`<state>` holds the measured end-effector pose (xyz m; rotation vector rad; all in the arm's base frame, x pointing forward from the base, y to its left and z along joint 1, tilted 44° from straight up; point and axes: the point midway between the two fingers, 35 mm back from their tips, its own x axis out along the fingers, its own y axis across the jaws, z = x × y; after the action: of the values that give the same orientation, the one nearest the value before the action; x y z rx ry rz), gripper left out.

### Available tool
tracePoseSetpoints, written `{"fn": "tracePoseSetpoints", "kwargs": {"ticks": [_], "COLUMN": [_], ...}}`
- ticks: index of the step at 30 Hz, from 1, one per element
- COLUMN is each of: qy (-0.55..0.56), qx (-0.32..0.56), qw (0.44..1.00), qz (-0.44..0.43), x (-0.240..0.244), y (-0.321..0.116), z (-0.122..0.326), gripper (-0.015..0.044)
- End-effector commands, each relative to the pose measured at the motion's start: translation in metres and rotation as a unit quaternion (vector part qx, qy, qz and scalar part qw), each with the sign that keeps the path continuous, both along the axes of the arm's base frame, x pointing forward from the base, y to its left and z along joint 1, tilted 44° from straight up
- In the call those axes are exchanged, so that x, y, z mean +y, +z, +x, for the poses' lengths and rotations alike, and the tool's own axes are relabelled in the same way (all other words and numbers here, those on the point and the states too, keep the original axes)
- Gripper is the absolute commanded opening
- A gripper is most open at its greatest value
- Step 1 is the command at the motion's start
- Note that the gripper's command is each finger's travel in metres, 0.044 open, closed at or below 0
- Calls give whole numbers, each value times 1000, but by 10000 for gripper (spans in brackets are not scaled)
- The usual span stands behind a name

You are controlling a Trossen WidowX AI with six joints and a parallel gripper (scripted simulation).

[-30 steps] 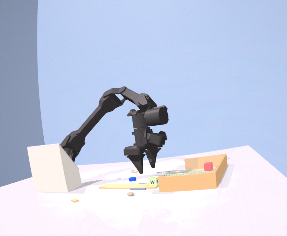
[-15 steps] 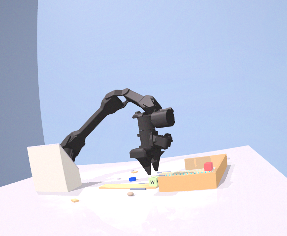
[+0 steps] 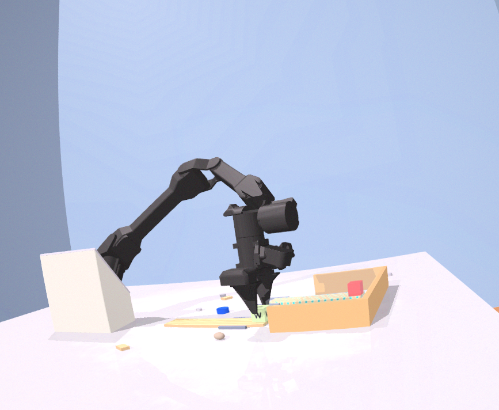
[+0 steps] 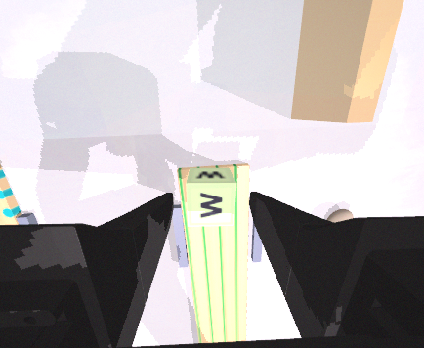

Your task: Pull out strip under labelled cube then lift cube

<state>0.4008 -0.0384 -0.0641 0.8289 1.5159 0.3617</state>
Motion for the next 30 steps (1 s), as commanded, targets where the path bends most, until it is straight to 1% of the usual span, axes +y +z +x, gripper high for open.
{"fn": "tracePoseSetpoints", "kwargs": {"ticks": [1, 9, 12, 21, 25, 30], "qy": [-3, -3, 0, 0, 0, -1], "qx": [1, 1, 0, 0, 0, 1], "qw": [1000, 1000, 1000, 1000, 1000, 1000], "qz": [3, 4, 1, 1, 1, 1], "x": [4, 12, 10, 10, 9, 1], "y": [-3, -12, -10, -10, -9, 3], "z": [0, 1, 0, 0, -2, -22], "gripper": [250, 250, 171, 111, 6, 0]}}
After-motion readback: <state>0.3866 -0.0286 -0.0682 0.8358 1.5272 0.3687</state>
